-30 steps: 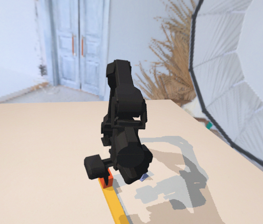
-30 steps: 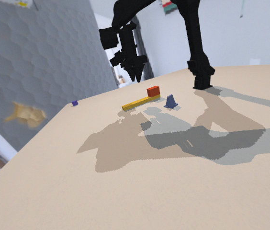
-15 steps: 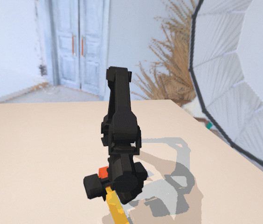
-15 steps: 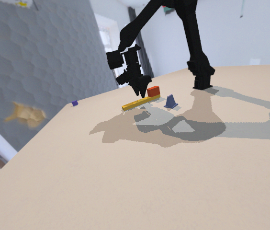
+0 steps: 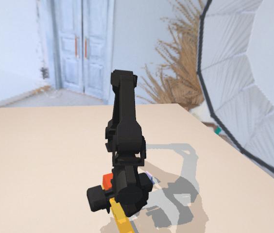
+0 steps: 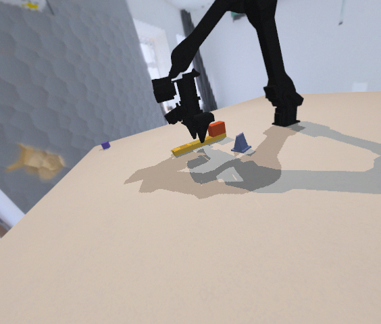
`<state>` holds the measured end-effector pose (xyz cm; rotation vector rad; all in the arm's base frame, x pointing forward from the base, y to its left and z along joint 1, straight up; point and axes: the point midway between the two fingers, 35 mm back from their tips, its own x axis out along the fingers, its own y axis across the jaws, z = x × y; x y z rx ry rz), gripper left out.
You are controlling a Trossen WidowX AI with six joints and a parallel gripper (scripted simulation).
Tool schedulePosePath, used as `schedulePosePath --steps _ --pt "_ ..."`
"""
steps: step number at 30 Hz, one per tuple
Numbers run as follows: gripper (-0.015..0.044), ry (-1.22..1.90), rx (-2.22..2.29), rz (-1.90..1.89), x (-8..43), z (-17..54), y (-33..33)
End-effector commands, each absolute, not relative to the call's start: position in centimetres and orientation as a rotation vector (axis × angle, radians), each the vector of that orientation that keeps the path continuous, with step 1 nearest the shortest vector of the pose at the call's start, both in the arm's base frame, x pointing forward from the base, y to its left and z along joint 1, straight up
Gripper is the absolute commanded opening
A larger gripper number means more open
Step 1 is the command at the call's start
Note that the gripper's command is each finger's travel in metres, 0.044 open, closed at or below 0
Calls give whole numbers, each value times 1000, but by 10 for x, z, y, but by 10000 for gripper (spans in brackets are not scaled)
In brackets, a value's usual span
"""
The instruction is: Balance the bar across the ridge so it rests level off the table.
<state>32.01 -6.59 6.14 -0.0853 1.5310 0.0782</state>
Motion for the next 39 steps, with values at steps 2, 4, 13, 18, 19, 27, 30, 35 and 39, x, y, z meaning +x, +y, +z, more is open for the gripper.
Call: schedulePosePath --steps 2,4,13,18,19,27,30,35,39 --pt "315 1538 -93 80 319 51 -67" --pt "315 1538 -93 80 319 50 -67" --pt "315 1538 -93 80 319 50 -67" --pt "315 1538 -93 80 319 50 -67" --pt "289 1538 -84 80 319 50 -66" --pt "118 1538 -84 80 319 50 -66" --pt "98 1538 -84 80 319 50 -66" --pt "6 1538 -84 80 320 54 -66" --pt "0 1537 -85 80 321 64 -66"
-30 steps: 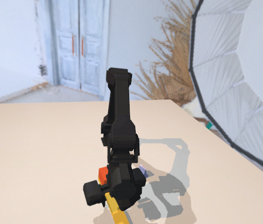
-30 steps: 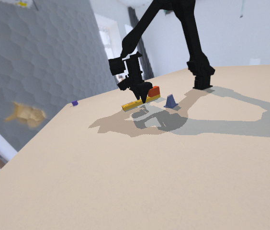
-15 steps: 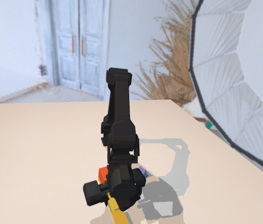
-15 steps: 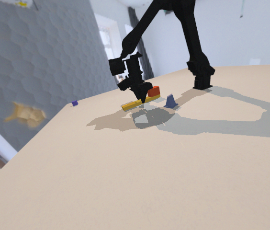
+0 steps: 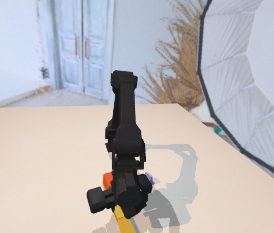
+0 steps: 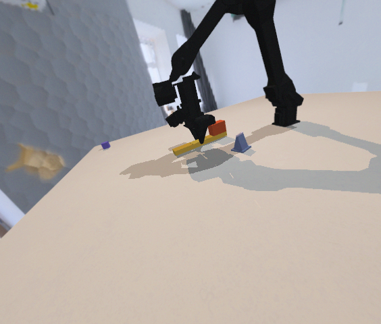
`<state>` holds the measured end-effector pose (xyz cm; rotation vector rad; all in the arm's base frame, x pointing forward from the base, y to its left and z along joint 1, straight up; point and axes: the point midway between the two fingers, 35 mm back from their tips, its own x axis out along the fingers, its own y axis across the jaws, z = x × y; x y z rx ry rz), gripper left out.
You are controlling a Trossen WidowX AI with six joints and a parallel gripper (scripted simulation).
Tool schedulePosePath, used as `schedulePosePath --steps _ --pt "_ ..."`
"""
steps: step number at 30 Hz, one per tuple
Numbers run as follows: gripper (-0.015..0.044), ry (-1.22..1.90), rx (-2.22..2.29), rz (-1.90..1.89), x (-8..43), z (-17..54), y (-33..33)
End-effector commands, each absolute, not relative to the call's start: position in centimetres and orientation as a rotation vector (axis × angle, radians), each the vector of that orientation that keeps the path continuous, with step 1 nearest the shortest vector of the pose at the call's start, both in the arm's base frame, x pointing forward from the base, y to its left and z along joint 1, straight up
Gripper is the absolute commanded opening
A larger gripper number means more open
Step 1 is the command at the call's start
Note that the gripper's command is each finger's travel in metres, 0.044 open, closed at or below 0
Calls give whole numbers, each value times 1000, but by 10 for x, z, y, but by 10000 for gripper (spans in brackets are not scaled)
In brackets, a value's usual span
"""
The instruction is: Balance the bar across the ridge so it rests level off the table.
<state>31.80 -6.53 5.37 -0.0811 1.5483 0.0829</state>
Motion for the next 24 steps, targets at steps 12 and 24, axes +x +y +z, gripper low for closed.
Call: schedulePosePath --steps 12,24 --pt "0 1537 -88 80 322 94 -67" --pt "0 1538 -91 80 320 126 -67"
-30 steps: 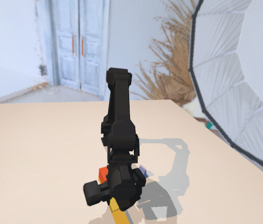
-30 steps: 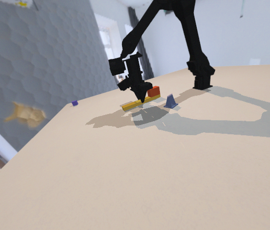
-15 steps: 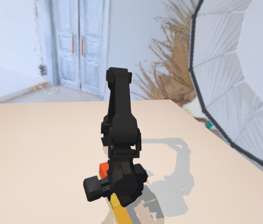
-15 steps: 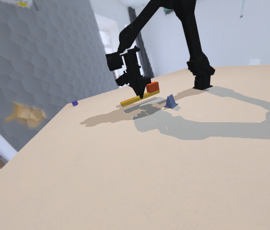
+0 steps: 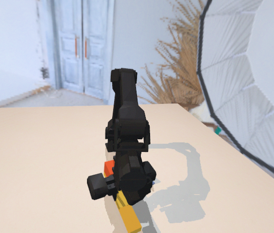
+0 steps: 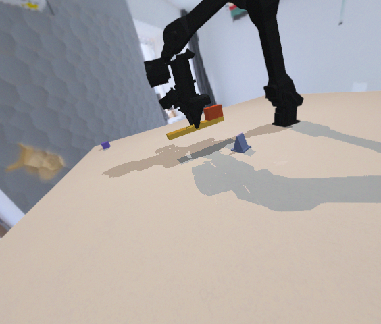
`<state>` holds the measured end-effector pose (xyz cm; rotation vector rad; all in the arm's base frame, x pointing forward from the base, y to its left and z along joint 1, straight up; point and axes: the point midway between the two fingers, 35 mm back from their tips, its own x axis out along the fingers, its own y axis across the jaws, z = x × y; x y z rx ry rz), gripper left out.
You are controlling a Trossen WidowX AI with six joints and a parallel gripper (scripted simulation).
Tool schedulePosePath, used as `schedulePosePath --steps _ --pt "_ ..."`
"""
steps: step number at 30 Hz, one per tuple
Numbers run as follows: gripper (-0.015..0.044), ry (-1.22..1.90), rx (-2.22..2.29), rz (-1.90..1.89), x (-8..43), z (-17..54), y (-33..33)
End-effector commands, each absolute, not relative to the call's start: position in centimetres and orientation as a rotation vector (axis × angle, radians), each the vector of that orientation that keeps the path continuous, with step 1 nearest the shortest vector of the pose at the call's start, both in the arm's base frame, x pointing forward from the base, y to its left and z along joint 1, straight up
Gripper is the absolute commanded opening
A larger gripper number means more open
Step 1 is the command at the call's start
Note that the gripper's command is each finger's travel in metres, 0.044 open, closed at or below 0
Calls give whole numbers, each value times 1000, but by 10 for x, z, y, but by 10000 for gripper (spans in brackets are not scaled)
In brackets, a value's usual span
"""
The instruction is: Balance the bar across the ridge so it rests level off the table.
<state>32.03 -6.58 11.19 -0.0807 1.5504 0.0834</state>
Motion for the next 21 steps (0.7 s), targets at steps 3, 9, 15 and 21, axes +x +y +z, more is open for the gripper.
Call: schedulePosePath --steps 3,9,15,21 --pt "0 1538 -91 80 319 133 -66" --pt "0 1538 -93 80 316 147 -66" --pt "0 1539 -31 22 315 148 -56" --pt "0 1536 116 -118 312 148 -33"
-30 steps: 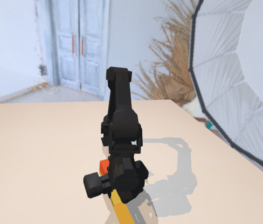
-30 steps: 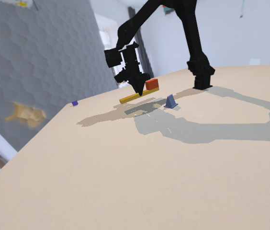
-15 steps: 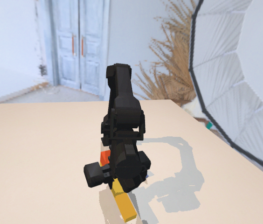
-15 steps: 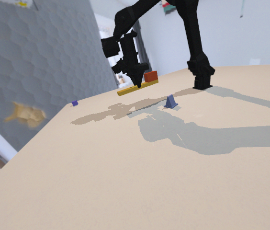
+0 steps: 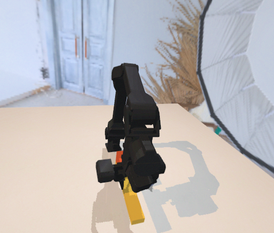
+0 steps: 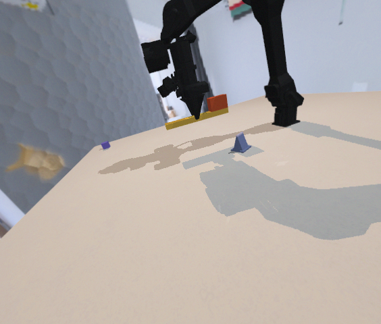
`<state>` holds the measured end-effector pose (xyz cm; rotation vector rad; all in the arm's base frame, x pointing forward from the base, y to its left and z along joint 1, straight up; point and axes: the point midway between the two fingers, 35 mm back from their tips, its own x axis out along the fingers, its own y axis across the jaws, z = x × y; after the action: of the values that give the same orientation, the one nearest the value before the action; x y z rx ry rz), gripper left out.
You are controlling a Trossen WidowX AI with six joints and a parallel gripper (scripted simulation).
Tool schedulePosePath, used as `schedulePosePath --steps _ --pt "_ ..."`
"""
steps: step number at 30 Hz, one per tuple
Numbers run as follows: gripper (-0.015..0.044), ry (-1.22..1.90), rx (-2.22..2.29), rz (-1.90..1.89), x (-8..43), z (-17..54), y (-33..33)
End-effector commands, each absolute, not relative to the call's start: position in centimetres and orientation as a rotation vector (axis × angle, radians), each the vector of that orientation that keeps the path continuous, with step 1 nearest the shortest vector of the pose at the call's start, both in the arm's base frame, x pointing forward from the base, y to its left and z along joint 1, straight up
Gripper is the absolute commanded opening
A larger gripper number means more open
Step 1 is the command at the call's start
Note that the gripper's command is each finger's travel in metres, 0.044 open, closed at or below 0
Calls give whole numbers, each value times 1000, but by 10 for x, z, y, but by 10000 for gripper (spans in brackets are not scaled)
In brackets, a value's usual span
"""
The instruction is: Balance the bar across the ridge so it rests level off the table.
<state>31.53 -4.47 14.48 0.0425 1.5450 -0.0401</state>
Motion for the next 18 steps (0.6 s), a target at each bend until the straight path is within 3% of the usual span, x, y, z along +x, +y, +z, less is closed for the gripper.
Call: schedulePosePath --steps 1,18 --pt "0 1535 142 -142 311 148 -29" --pt "0 1459 615 -593 285 148 31"
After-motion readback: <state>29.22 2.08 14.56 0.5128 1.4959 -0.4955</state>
